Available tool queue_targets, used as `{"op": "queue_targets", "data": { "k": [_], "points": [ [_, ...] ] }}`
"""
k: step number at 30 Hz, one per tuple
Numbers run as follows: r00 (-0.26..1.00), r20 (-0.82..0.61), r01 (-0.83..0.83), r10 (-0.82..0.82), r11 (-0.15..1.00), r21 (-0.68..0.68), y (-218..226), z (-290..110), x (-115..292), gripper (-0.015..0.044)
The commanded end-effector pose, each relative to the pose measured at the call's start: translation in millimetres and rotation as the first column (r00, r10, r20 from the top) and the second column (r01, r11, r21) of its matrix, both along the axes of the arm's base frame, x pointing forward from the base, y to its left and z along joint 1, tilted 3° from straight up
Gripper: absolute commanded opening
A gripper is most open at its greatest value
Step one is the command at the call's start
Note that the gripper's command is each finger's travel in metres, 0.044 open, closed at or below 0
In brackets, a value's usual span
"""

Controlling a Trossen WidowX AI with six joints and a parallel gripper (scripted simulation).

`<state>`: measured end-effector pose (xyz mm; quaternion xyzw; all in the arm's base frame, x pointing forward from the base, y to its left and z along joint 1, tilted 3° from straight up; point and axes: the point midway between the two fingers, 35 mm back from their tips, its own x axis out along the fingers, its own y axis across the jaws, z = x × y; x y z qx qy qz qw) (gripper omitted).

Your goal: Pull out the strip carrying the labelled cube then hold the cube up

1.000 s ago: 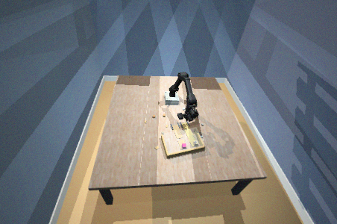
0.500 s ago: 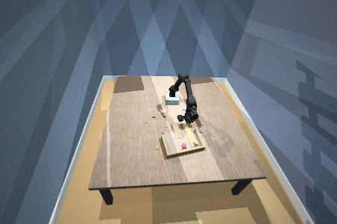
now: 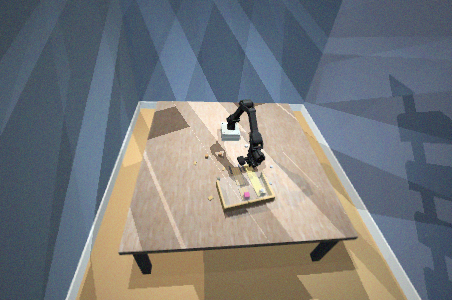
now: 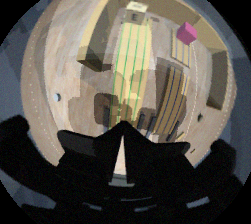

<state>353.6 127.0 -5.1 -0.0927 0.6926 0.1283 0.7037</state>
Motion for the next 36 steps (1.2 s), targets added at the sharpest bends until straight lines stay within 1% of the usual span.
{"op": "queue_targets", "data": {
  "k": [1, 10, 36],
  "points": [
    [1.0, -0.009, 0.005, -0.005, 1.0, -0.007, -1.4, -10.2, -3.6, 0.0],
    [1.0, -0.009, 0.005, -0.005, 1.0, -0.007, -1.5, -23.5, -6.3, 0.0],
    [1.0, -0.009, 0.005, -0.005, 1.0, -0.007, -1.5, -24.7, -6.4, 0.0]
  ]
}}
